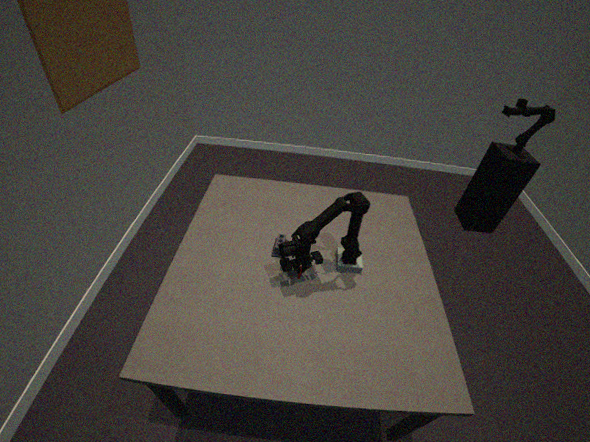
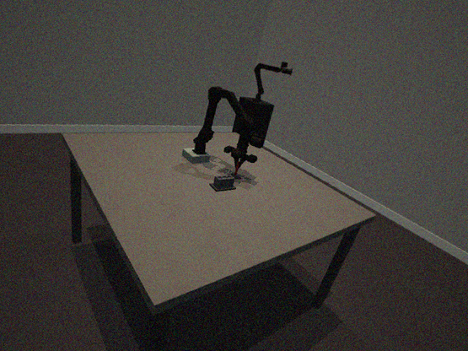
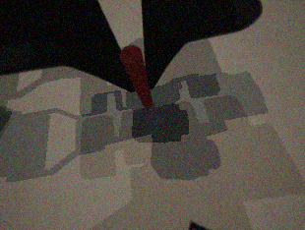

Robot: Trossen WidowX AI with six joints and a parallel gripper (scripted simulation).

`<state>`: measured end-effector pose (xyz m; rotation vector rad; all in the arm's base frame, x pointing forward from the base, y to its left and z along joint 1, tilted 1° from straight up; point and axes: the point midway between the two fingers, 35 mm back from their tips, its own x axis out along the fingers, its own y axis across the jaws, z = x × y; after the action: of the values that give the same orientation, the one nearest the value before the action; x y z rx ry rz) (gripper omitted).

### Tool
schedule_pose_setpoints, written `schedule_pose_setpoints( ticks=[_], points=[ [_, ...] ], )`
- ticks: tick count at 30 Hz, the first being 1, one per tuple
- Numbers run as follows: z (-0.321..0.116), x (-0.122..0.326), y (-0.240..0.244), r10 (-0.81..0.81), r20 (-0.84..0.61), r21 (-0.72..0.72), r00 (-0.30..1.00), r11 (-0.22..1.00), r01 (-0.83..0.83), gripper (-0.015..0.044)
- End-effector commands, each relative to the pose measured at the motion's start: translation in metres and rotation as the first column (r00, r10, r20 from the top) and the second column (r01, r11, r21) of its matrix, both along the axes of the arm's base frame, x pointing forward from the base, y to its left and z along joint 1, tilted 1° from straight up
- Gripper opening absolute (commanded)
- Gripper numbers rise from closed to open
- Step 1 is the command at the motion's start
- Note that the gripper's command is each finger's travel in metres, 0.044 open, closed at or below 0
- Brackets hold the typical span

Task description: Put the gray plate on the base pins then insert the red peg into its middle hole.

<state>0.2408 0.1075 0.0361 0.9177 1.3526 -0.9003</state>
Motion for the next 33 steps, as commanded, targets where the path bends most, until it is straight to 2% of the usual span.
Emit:
schedule_pose_setpoints(
  ticks=[1,9,33],
  points=[
    [-0.001,0.0,0.0,-0.003,0.0,-0.001,1.0,1.0,0.003,0.0013],
    [0.004,0.001,0.0,-0.003,0.0,-0.001,1.0,1.0,0.003,0.0],
    [0.078,0.005,0.003,-0.003,0.001,-0.001,1.0,1.0,0.003,0.0]
  ],
)
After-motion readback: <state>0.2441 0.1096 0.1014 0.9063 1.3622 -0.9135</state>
